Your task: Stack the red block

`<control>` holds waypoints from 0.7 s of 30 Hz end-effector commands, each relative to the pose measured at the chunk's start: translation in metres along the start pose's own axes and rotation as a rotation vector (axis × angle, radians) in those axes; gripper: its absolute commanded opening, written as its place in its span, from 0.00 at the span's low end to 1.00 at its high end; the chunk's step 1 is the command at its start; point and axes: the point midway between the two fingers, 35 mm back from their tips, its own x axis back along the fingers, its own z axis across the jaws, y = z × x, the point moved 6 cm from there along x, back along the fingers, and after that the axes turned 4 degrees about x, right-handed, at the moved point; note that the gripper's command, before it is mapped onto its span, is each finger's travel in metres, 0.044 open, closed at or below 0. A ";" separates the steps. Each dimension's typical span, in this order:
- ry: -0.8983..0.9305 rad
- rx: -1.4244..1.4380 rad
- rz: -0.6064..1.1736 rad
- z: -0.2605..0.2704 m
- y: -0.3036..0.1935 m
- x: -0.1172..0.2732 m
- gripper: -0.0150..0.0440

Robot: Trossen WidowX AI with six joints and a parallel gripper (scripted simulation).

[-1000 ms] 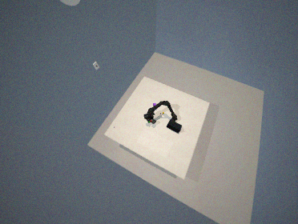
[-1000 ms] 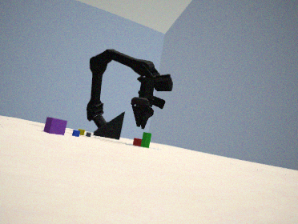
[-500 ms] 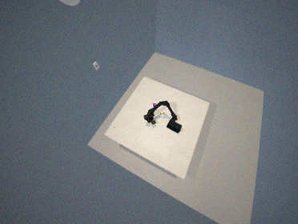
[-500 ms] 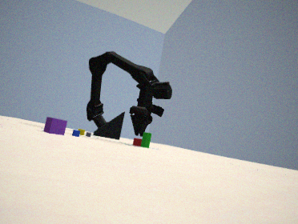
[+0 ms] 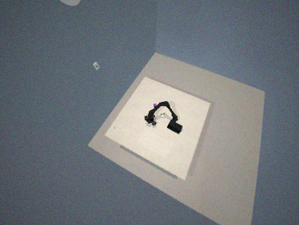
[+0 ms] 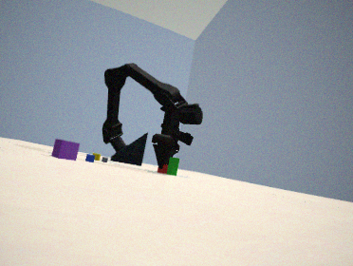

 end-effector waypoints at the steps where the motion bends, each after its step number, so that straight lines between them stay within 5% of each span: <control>1: -0.002 0.004 0.007 0.000 -0.001 -0.007 1.00; 16: -0.002 0.004 0.007 0.000 -0.001 -0.007 1.00; 21: -0.002 0.004 0.007 0.000 -0.001 -0.007 0.78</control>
